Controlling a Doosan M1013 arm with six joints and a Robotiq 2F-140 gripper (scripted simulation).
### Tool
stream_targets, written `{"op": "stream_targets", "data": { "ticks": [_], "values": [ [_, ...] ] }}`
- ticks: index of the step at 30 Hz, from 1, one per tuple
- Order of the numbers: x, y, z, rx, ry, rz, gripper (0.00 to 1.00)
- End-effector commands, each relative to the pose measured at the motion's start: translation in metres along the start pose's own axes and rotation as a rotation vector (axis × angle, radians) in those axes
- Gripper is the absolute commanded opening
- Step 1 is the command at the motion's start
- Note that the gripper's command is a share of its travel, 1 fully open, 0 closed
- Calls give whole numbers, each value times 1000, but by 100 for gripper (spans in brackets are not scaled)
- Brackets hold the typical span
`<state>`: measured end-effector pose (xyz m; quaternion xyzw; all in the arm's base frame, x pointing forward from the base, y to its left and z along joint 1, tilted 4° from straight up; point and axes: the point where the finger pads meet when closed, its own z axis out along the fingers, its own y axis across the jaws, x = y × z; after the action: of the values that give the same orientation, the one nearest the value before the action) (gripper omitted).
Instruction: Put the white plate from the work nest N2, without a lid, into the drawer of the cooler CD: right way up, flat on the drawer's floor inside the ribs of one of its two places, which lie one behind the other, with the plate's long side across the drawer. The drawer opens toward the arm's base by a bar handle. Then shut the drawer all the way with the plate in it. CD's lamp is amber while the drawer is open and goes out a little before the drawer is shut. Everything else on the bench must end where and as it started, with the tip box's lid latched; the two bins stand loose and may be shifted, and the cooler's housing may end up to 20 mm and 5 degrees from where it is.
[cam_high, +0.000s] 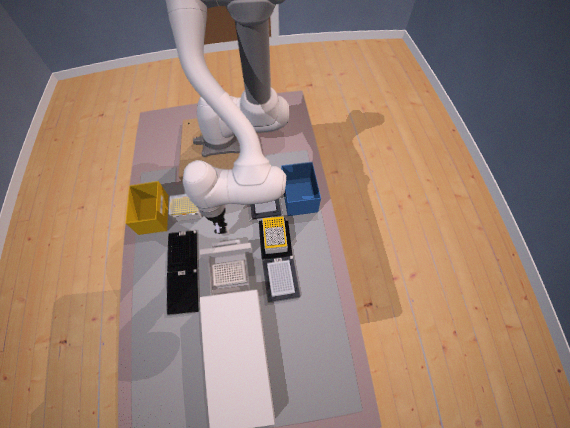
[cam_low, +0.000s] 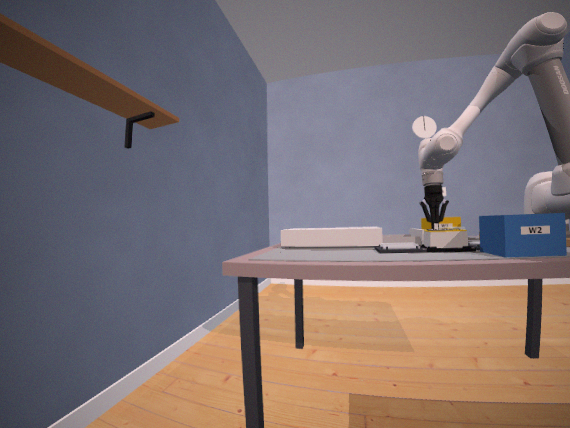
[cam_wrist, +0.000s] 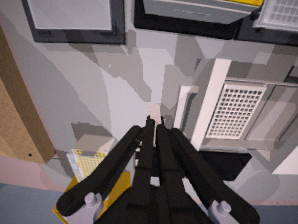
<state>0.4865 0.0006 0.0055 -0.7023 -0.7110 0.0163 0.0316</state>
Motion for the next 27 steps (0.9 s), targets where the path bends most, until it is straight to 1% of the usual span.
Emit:
{"op": "stream_targets", "data": {
  "ticks": [1,16,27],
  "values": [
    [0,0,4,0,0,0,0],
    [0,0,22,0,0,0,0],
    [0,0,22,0,0,0,0]
  ]
}}
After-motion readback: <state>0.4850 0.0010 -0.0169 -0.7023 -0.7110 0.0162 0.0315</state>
